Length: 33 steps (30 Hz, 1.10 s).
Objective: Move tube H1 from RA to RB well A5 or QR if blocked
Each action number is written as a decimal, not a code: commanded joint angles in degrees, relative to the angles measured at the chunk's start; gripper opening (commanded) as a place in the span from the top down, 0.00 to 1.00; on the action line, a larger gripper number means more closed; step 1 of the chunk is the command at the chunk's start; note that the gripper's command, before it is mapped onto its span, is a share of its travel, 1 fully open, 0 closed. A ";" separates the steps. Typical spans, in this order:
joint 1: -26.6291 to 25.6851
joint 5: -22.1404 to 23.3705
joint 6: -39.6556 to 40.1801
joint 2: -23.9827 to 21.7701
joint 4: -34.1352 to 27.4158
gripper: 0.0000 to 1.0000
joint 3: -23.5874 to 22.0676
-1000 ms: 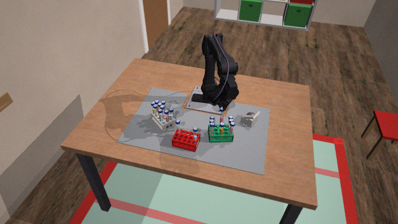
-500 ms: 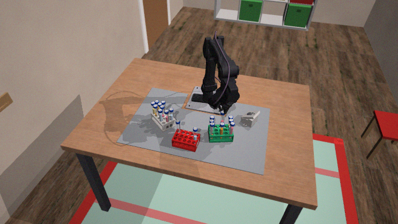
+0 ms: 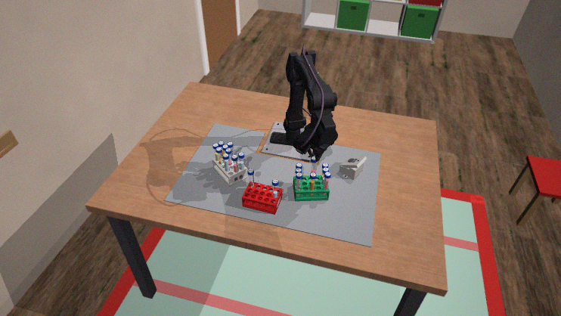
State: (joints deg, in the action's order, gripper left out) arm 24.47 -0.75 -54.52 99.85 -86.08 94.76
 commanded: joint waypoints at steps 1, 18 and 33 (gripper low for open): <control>-0.14 -0.14 0.08 -0.40 -0.52 1.00 1.20; -1.19 -0.57 0.96 -2.10 -1.08 1.00 1.56; -1.15 -0.55 0.91 -2.18 -1.07 1.00 1.48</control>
State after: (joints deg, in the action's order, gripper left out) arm 23.83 -0.75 -53.93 99.85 -86.08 94.76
